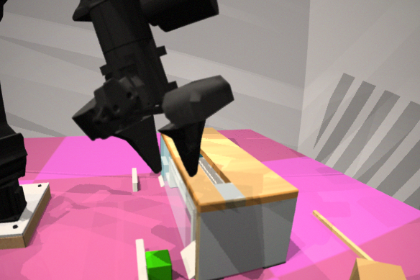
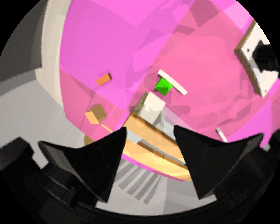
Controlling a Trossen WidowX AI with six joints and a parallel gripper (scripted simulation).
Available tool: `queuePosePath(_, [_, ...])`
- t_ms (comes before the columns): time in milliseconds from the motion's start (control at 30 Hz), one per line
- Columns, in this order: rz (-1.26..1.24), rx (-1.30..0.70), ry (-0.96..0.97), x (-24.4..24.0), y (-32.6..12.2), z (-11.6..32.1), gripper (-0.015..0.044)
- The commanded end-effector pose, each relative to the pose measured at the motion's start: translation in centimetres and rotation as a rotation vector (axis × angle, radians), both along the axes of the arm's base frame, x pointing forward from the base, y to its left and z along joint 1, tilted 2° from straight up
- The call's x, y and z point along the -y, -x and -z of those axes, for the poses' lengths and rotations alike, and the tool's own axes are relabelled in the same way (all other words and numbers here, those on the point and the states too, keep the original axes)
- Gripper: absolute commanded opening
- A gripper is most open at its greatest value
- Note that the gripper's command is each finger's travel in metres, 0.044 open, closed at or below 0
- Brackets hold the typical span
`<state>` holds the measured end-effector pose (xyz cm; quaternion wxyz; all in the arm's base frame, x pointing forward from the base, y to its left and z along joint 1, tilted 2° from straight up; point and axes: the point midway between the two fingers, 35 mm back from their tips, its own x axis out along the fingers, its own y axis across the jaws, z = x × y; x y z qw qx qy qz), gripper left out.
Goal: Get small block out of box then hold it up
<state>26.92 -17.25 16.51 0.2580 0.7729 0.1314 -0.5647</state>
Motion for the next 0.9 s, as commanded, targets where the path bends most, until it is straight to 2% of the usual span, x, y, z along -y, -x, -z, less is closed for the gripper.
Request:
queuePosePath(0, [0.597,0.123,-0.259,0.0,1.3,-0.3,0.0285])
queuePosePath(500, [0.597,0.123,-0.259,0.0,1.2,-0.1,0.0285])
queuePosePath(733, [0.597,0.123,-0.258,0.5,1.4,8.3,0.0285])
queuePosePath(867, [0.597,0.123,-0.258,0.5,1.6,9.1,0.0285])
